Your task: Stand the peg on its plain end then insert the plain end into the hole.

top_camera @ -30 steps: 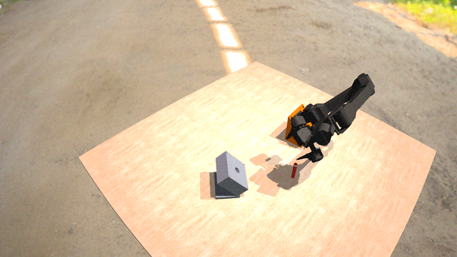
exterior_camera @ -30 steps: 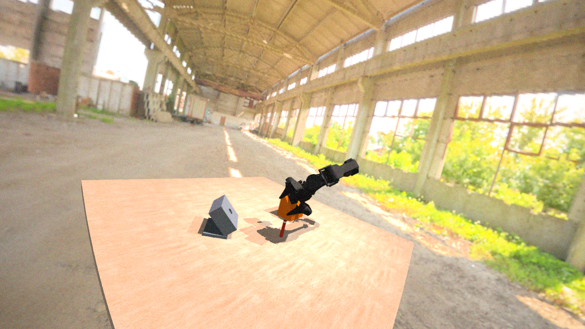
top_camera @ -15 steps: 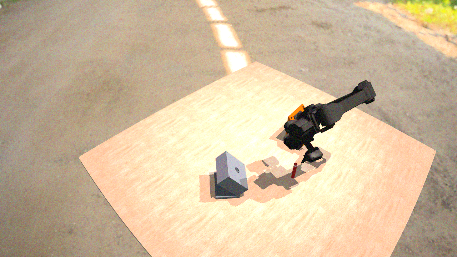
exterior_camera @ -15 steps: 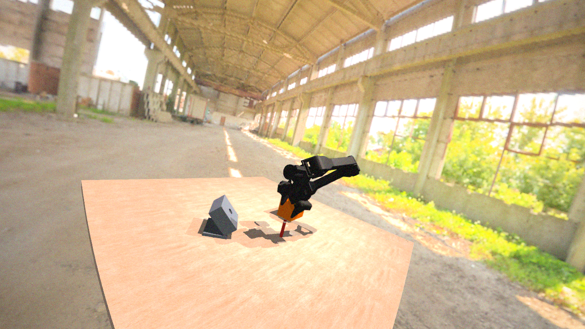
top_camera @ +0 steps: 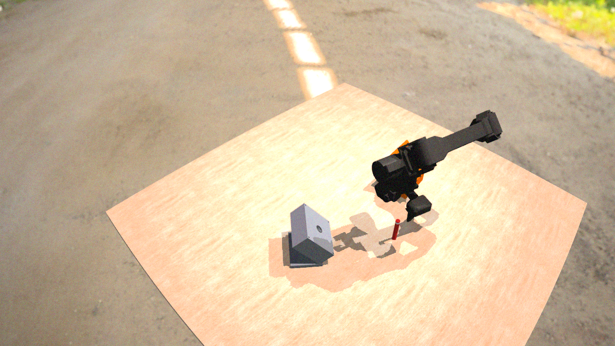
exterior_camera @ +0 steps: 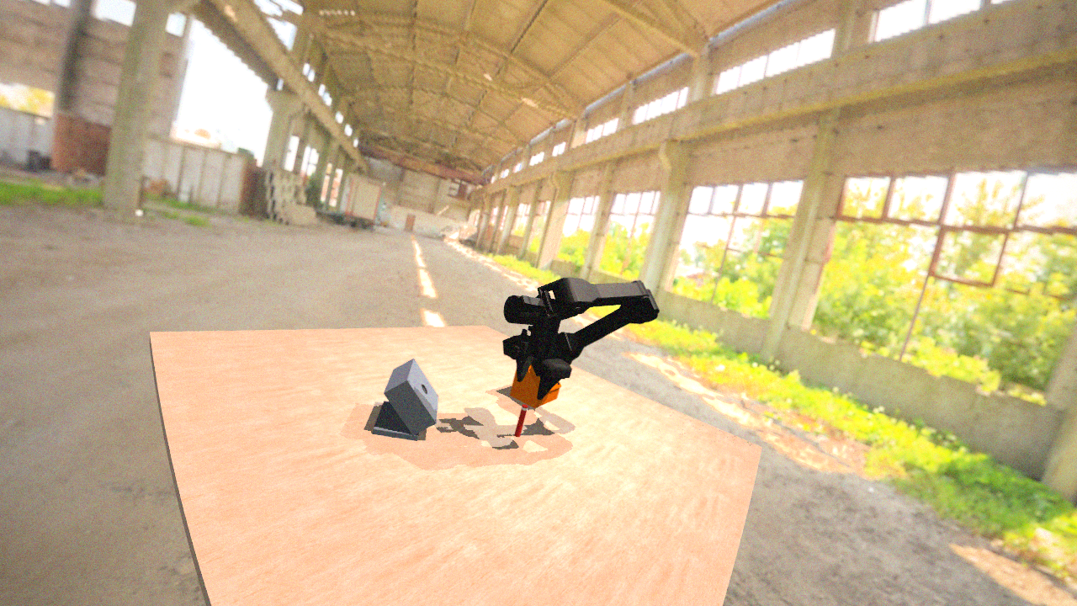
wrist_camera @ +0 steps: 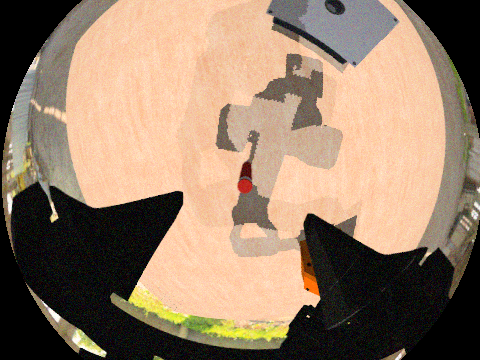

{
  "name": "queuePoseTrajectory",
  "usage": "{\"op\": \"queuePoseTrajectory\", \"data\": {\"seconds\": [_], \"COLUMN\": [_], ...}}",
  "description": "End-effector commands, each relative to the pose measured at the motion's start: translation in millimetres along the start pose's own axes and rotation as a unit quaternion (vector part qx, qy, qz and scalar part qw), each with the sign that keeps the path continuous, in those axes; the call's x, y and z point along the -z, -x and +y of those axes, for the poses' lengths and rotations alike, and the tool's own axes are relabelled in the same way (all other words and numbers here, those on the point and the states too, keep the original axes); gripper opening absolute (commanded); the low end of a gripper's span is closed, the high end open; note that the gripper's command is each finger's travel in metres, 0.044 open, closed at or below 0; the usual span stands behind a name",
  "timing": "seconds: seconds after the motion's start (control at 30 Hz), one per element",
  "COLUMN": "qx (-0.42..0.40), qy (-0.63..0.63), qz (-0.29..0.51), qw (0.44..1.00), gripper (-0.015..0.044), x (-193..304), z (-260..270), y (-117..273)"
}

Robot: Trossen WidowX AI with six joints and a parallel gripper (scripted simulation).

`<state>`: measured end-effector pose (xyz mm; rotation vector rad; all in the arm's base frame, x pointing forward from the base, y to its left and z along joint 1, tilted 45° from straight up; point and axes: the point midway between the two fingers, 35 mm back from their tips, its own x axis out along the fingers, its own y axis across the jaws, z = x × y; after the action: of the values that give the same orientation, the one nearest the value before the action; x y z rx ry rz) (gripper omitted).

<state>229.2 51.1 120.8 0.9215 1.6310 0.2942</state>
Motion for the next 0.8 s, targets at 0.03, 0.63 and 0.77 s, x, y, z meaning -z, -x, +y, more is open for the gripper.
{"op": "queuePoseTrajectory", "data": {"seconds": [0.03, 0.63, 0.77], "qx": [-0.004, -0.003, -0.003], "qy": [0.022, 0.048, 0.048], "qz": [0.000, -0.001, -0.001], "qw": [1.000, 0.999, 0.999], "gripper": [0.0440, 0.0440, 0.0440], "x": [-0.9, -2.4, -2.8], "z": [1.8, 2.1, 2.1], "y": [-6.9, -35.5, -42.1]}}
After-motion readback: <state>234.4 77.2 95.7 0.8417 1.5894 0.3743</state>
